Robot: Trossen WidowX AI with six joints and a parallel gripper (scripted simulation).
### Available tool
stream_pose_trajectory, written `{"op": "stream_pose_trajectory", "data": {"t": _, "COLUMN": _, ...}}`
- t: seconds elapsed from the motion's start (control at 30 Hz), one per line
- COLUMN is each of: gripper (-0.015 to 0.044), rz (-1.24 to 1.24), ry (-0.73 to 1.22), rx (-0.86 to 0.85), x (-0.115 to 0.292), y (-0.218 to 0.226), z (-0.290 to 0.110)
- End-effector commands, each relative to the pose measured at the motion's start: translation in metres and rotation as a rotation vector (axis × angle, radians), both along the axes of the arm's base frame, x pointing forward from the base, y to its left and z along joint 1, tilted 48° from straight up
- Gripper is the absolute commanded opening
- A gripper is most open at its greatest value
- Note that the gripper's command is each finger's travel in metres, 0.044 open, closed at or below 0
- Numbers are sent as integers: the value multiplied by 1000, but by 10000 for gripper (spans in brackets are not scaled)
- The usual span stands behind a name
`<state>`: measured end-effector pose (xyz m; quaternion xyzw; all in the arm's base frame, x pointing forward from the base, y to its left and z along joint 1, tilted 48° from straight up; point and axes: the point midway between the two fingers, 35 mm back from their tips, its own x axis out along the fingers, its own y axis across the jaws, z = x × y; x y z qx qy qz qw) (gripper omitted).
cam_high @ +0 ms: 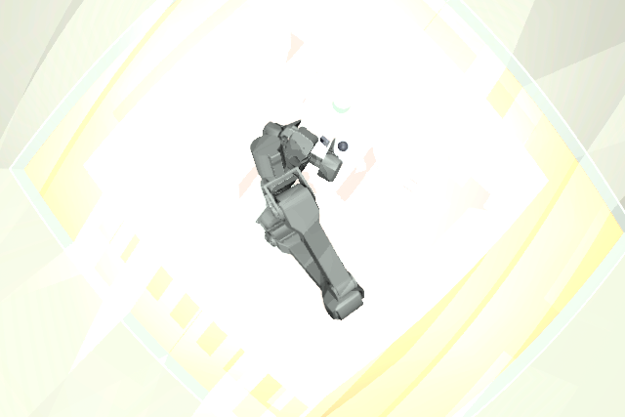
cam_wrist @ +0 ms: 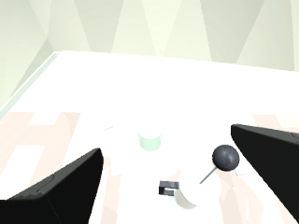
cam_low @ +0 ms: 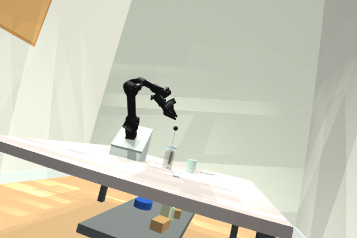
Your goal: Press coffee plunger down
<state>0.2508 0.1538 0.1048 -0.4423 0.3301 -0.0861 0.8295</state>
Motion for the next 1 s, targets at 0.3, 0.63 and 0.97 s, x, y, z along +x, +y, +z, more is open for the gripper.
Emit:
{"op": "stream_pose_trajectory", "data": {"t": 0.3, "gripper": 440, "rz": -131, "ry": -286, "rx": 80, "x": -16, "y": -74, "z": 12}}
{"op": "stream_pose_trajectory", "data": {"t": 0.63, "gripper": 440, "rz": -135, "ry": -282, "rx": 81, "x": -12, "y": -79, "z": 7}}
{"op": "stream_pose_trajectory", "data": {"t": 0.97, "gripper": 440, "rz": -139, "ry": -276, "rx": 85, "x": 0, "y": -86, "z": 0}}
